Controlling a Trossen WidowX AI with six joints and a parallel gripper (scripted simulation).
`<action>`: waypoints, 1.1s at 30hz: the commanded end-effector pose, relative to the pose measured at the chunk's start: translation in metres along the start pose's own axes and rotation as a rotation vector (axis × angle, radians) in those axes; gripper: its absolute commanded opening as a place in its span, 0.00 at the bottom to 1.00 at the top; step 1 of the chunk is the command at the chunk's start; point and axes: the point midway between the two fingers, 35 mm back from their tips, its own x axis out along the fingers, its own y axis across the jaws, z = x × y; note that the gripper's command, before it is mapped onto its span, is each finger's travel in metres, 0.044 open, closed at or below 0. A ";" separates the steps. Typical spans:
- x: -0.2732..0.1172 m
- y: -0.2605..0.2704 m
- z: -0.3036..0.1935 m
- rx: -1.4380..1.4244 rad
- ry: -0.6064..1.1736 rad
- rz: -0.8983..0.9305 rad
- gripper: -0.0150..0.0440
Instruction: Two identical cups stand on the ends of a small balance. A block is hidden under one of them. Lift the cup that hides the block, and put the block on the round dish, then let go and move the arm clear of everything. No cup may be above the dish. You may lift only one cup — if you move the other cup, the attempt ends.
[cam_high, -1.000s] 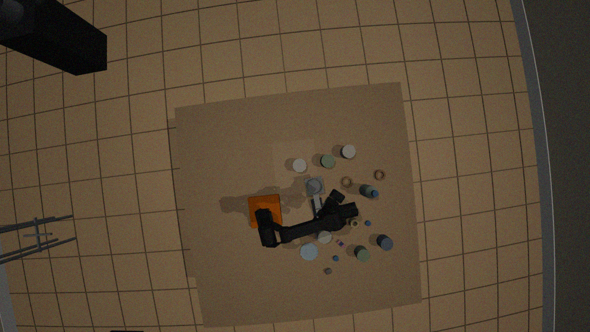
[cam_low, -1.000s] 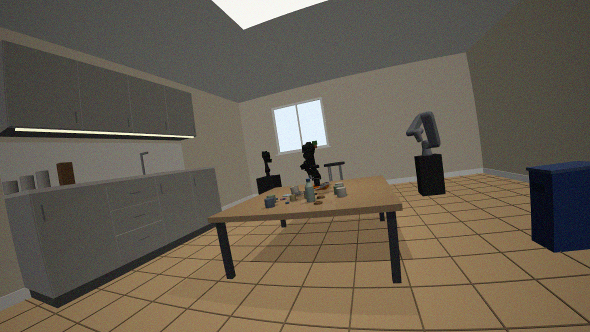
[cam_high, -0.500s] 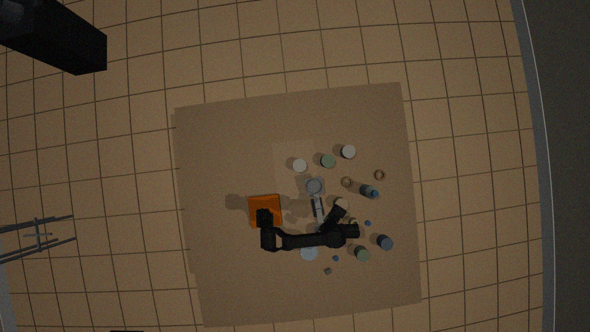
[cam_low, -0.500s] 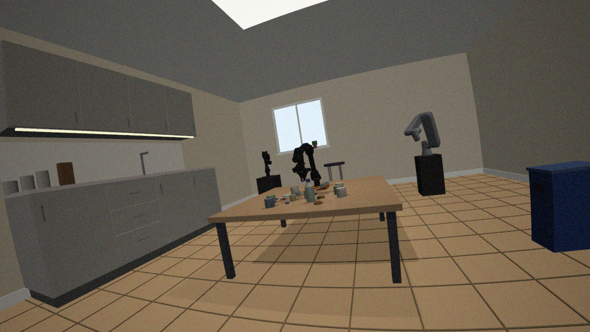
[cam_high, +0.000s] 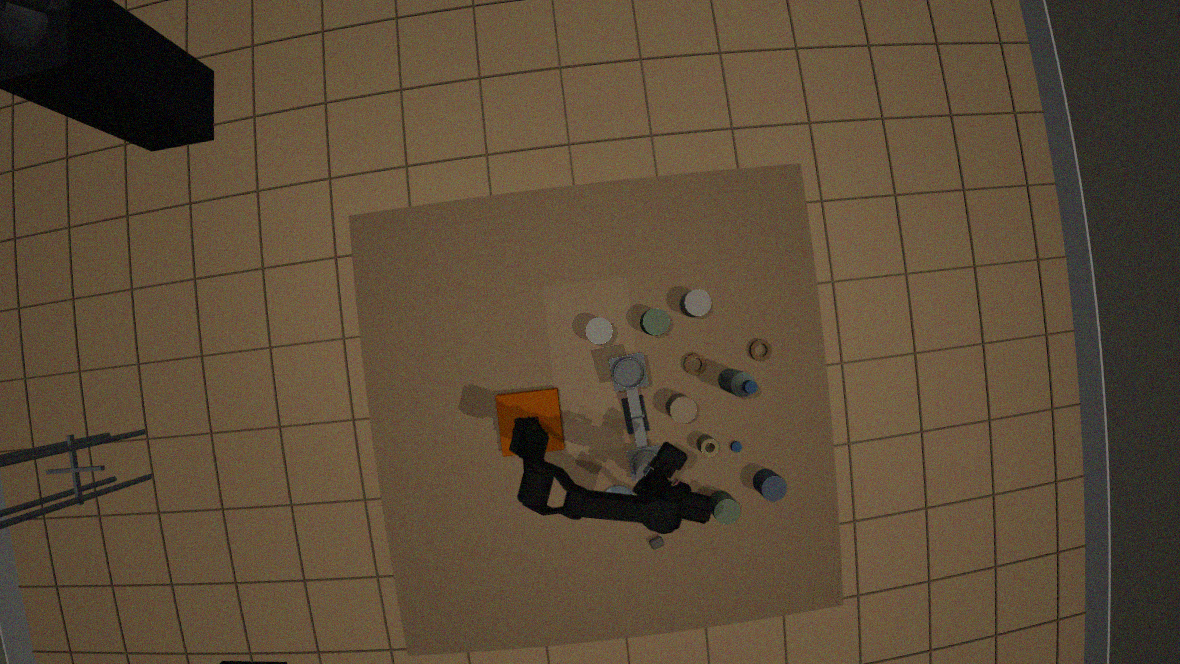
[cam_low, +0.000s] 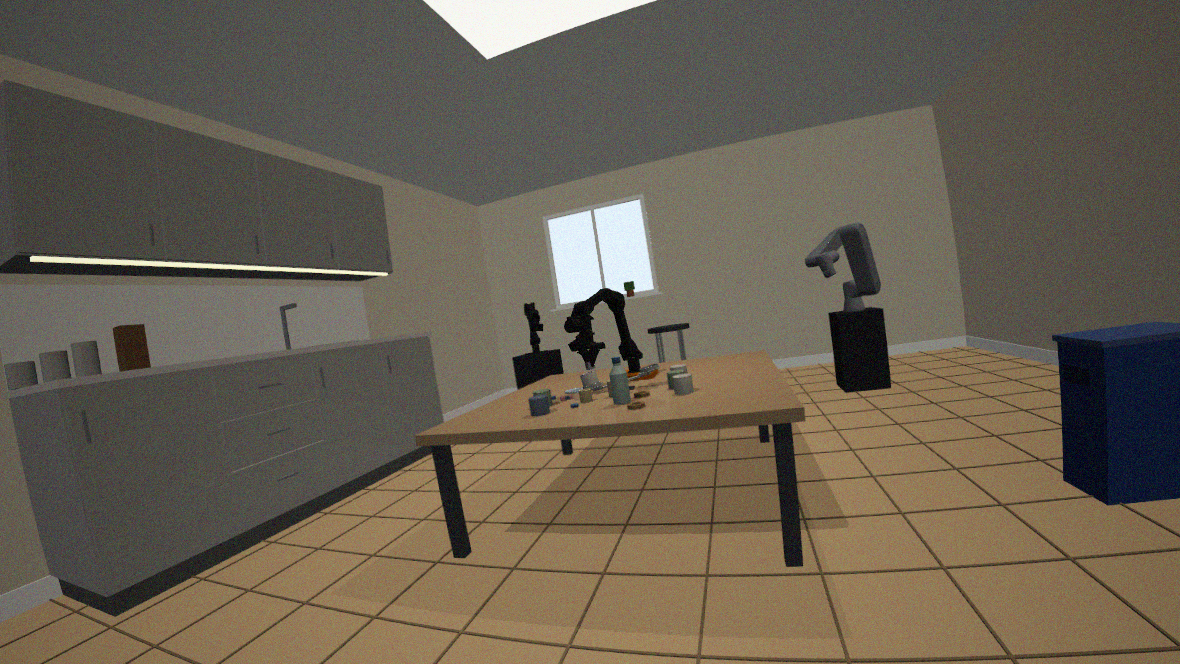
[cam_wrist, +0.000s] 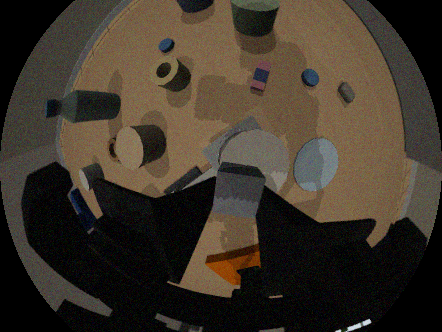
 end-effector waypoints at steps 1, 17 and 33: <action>0.005 -0.020 0.005 0.005 -0.002 0.000 0.25; 0.029 -0.115 0.012 0.020 0.012 -0.023 0.25; 0.065 -0.150 0.005 0.021 0.033 -0.034 0.25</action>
